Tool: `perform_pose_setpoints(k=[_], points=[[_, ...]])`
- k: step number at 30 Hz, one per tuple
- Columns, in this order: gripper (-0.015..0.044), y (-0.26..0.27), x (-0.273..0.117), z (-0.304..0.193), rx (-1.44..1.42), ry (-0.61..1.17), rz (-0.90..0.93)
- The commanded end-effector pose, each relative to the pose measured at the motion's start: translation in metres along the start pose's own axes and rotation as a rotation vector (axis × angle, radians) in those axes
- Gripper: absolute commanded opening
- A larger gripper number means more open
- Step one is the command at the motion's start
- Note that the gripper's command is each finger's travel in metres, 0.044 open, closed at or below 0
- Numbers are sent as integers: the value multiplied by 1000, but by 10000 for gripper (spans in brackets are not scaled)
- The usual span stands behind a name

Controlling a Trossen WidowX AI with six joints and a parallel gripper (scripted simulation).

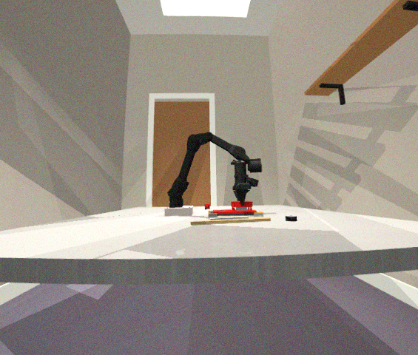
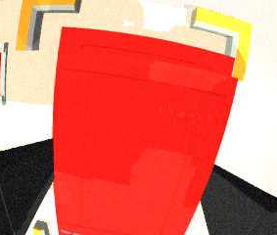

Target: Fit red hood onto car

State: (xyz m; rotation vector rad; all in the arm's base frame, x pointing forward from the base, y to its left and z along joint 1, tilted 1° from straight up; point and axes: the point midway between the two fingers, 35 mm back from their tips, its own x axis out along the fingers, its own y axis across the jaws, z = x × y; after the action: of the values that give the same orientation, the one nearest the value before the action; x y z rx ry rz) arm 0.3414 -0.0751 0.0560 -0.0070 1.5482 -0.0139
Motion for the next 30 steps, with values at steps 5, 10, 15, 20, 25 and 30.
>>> perform_pose_setpoints(k=[5,10,15,20,25,30], points=[[0,1,4,0,3,-1,3],[0,1,6,1,3,-1,3],[0,1,8,1,3,-1,3],[0,1,10,1,3,-1,3],[0,1,12,1,3,-1,3],[0,0,14,0,3,-1,3]])
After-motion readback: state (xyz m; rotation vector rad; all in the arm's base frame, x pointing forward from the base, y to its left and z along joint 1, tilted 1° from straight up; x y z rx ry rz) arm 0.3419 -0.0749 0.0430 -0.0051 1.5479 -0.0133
